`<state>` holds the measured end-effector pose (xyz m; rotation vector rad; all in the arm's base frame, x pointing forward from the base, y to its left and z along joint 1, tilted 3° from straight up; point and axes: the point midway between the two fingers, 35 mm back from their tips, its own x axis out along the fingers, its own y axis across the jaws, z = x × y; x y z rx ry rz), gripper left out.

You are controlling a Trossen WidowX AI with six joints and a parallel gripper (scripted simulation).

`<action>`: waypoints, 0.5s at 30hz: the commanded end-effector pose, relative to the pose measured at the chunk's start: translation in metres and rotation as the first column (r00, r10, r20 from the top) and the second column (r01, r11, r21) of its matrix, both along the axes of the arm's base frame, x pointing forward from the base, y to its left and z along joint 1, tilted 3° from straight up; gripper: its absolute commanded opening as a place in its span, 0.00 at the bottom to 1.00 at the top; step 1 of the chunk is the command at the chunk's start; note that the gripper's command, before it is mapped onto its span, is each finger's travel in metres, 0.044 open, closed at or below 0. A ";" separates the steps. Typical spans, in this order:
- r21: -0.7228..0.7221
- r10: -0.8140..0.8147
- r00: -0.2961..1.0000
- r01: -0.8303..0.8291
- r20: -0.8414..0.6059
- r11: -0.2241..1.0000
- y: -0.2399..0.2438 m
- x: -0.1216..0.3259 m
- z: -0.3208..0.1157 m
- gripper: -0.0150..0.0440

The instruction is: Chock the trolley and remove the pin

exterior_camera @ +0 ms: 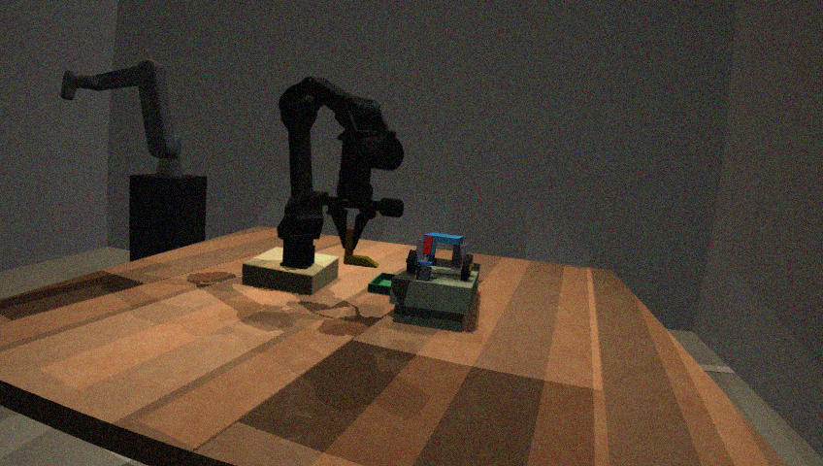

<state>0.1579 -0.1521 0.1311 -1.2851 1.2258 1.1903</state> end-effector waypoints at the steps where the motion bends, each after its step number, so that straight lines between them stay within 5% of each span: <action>1: -0.001 -0.002 1.000 0.002 0.007 1.000 0.001 0.001 0.014 0.25; 15: -0.001 -0.002 1.000 0.002 0.007 1.000 0.002 0.003 0.043 0.25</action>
